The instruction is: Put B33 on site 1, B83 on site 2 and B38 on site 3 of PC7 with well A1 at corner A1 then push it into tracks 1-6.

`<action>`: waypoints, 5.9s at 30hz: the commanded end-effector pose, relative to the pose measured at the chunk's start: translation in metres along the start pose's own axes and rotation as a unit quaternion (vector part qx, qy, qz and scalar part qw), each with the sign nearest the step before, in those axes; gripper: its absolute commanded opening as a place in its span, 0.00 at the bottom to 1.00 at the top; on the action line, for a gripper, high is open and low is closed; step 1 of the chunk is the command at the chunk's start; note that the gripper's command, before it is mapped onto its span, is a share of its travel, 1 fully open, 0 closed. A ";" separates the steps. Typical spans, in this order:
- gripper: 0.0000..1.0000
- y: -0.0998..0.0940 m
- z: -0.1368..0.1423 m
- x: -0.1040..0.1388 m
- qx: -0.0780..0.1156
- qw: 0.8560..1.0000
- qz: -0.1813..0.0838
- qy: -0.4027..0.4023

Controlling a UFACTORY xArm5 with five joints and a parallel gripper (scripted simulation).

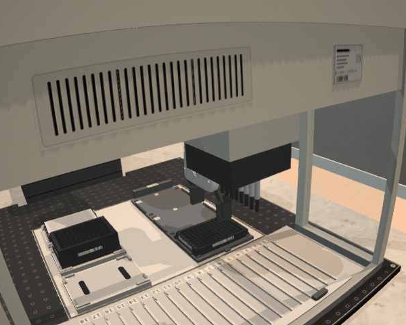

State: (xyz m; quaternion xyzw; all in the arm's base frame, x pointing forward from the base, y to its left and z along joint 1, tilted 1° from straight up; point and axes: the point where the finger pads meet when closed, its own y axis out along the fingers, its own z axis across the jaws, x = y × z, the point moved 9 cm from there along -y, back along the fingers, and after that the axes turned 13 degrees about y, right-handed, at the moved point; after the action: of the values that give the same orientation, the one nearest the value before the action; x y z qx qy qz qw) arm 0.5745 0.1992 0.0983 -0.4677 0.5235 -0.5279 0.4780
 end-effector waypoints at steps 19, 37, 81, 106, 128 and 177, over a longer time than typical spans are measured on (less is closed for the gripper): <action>1.00 -0.033 0.002 0.001 -0.001 1.000 0.008 0.000; 1.00 -0.059 0.002 0.002 -0.001 1.000 0.008 0.000; 1.00 -0.077 -0.024 0.139 -0.001 1.000 0.007 -0.011; 1.00 -0.088 -0.044 0.241 -0.001 1.000 0.007 -0.011; 1.00 -0.081 -0.047 0.257 -0.001 1.000 0.007 -0.011; 1.00 -0.011 -0.048 0.256 -0.001 1.000 0.007 -0.011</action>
State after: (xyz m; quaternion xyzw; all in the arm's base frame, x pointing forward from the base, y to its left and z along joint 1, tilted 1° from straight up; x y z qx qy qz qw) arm 0.4988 -0.0486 0.1069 -0.4769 0.5186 -0.5224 0.4803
